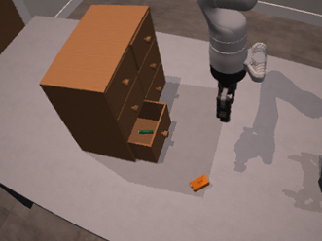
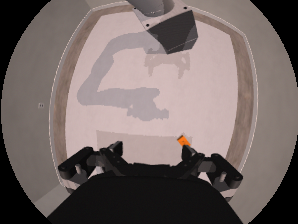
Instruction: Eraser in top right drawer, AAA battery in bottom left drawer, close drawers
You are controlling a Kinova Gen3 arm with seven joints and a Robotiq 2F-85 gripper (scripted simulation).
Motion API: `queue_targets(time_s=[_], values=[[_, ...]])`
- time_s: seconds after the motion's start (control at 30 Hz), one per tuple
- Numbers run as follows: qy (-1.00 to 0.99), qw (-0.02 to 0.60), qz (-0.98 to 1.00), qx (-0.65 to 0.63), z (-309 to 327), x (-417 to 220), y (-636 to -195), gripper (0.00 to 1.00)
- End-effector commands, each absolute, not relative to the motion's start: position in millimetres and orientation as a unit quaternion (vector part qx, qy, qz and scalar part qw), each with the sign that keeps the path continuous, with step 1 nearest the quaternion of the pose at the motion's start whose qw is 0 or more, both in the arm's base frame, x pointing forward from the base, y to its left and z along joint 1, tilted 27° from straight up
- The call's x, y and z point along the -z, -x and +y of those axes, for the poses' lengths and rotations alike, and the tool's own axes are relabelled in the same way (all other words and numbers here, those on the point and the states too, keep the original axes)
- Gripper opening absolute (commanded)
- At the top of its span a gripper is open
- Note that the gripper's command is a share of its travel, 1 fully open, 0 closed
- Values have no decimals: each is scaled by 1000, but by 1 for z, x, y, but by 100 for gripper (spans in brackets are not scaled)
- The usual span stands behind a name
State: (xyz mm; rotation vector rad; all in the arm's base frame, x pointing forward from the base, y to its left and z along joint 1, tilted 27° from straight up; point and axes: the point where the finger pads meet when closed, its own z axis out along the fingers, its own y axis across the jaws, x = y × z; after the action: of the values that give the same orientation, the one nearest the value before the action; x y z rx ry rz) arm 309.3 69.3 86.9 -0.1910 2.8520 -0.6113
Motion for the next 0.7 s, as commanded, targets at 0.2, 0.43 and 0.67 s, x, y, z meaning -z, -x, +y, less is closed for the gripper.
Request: queue_targets(time_s=[0.2, 0.43, 0.67], values=[[63, 125, 955, 262, 35, -82, -317, 100], [65, 146, 941, 299, 11, -80, -328, 100], [75, 198, 914, 347, -18, -81, -353, 100]])
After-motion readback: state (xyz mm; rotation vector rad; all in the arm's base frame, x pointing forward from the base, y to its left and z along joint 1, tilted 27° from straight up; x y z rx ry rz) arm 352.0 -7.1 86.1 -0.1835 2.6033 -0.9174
